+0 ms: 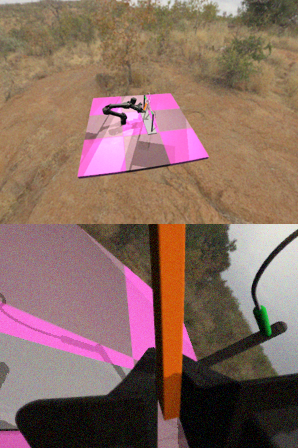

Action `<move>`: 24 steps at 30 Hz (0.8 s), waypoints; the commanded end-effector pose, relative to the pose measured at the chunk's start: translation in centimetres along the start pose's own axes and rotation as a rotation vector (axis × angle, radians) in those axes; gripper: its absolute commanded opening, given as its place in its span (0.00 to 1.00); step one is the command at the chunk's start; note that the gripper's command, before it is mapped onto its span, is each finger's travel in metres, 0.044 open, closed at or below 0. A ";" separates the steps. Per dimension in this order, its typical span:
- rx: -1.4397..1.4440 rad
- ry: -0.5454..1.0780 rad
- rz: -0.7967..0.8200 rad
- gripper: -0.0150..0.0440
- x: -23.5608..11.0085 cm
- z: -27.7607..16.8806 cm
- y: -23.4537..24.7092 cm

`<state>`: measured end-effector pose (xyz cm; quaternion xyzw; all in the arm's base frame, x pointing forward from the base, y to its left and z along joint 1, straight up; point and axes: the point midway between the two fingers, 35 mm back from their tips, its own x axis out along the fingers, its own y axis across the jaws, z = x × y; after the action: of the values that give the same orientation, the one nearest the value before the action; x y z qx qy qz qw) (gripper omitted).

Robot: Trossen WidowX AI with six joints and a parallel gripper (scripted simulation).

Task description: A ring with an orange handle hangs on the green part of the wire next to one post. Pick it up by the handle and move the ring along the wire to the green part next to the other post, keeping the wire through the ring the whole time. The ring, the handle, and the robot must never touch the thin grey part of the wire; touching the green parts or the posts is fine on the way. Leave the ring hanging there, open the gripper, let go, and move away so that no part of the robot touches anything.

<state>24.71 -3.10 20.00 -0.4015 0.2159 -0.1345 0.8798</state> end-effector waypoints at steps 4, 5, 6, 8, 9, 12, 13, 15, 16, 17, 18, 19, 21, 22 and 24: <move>0.157 -0.039 0.086 0.00 0.4 0.2 2.7; 0.181 -0.050 0.098 0.00 0.4 0.3 3.1; 0.203 -0.054 0.110 0.00 0.4 0.4 3.5; 0.245 -0.054 0.134 0.00 0.3 0.5 4.2; 0.267 -0.052 0.147 0.00 0.2 0.6 4.6; 0.329 -0.045 0.183 0.00 -0.1 0.9 5.7; 0.349 -0.043 0.195 0.00 -0.2 1.0 6.0; 0.388 -0.039 0.218 0.00 -0.4 1.3 6.7; 0.407 -0.036 0.229 0.00 -0.5 1.4 7.0; 0.425 -0.034 0.240 0.00 -0.7 1.5 7.3; 0.443 -0.032 0.251 0.00 -0.8 1.7 7.6; 0.461 -0.030 0.261 0.00 -0.9 1.8 7.9; 0.495 -0.026 0.281 0.00 -1.2 2.1 8.4; 0.511 -0.024 0.290 0.00 -1.3 2.3 8.6; 0.542 -0.021 0.308 0.00 -1.5 2.6 9.1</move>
<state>25.23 4.07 14.98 -0.1468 0.2197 -0.0532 0.9630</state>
